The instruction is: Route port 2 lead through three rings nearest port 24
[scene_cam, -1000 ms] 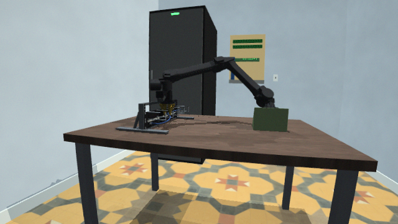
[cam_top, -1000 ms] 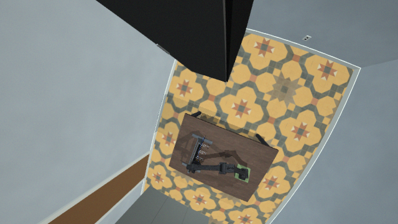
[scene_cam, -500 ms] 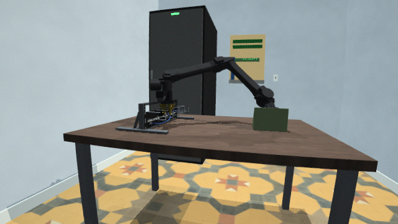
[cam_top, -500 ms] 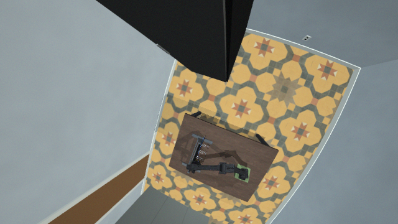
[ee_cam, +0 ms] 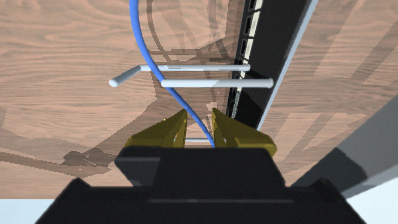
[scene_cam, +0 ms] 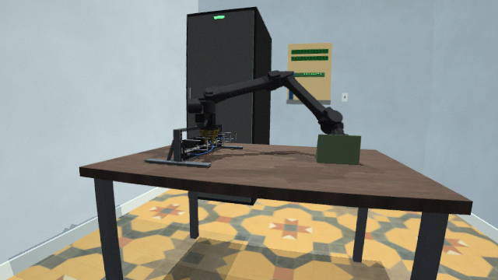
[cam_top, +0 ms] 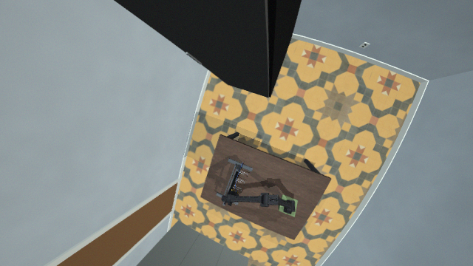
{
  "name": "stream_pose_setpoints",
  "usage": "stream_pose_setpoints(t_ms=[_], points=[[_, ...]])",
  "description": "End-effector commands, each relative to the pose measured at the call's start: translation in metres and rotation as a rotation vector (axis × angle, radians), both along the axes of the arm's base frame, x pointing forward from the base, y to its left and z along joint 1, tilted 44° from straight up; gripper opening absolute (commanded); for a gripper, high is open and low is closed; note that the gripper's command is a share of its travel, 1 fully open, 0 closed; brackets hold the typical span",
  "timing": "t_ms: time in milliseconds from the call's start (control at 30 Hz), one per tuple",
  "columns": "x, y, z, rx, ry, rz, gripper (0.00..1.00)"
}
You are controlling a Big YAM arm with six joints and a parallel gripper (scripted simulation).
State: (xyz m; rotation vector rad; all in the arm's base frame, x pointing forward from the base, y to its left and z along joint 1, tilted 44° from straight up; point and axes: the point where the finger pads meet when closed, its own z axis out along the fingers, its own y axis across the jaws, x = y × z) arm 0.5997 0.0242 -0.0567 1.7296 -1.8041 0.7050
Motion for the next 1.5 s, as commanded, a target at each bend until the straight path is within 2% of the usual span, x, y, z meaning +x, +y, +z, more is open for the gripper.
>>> stream_pose_setpoints(t_ms=[0, 200, 900, 1433, 1467], points=[[0.019, 0.019, 0.016, 0.013, -0.045, 0.019, 0.31], [0.023, 0.036, 0.041, 0.023, -0.079, 0.027, 0.31], [0.020, 0.080, 0.088, 0.028, -0.080, 0.026, 0.31], [0.019, 0.091, 0.099, 0.028, -0.079, 0.027, 0.31], [0.019, 0.091, 0.099, 0.028, -0.079, 0.027, 0.00]])
